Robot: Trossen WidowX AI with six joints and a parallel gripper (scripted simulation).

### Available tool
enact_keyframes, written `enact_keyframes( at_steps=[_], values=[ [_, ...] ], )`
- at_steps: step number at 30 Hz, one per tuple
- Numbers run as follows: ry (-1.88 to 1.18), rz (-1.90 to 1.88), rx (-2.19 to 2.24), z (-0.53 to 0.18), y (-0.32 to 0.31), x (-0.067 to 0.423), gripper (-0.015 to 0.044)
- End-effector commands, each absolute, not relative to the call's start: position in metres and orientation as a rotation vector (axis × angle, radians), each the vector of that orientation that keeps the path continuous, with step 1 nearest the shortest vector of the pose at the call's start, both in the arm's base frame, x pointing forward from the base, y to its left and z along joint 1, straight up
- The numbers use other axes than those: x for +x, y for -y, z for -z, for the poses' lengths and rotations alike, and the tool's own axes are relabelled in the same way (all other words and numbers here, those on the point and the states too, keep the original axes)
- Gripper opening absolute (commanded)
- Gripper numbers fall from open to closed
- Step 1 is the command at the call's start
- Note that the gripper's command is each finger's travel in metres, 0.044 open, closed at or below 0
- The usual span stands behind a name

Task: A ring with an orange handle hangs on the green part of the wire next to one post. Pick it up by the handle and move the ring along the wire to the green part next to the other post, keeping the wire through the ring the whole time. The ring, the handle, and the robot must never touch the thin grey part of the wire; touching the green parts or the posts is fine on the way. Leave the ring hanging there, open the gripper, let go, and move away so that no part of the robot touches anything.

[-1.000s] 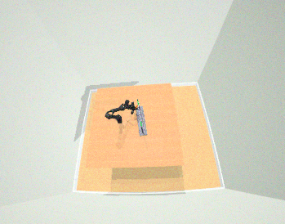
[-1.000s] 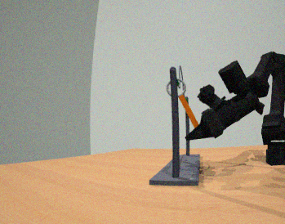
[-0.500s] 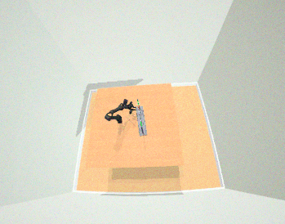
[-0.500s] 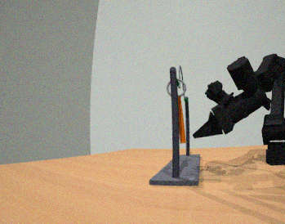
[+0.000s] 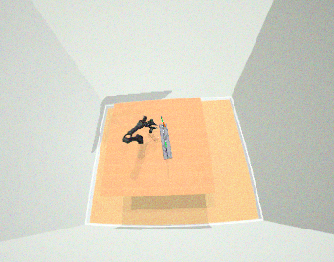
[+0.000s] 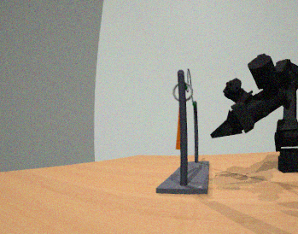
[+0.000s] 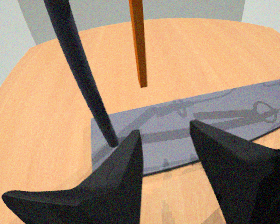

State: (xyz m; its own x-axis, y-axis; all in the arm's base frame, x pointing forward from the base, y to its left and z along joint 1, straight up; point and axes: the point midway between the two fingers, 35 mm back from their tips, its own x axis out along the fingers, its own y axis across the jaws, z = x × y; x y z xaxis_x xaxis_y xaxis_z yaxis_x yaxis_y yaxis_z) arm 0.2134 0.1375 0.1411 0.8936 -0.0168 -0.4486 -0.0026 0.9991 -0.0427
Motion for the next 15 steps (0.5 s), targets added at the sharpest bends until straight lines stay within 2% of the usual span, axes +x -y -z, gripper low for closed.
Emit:
enact_keyframes(
  at_steps=[1, 13, 15],
  values=[
    [-0.463, 0.009, -0.038, -0.1424, -0.1375, 0.2128, 0.0160],
    [-0.463, 0.009, -0.038, -0.1424, -0.1375, 0.2128, 0.0160],
    [-0.468, 0.007, -0.041, -0.1438, -0.1384, 0.2076, 0.0212]
  ],
)
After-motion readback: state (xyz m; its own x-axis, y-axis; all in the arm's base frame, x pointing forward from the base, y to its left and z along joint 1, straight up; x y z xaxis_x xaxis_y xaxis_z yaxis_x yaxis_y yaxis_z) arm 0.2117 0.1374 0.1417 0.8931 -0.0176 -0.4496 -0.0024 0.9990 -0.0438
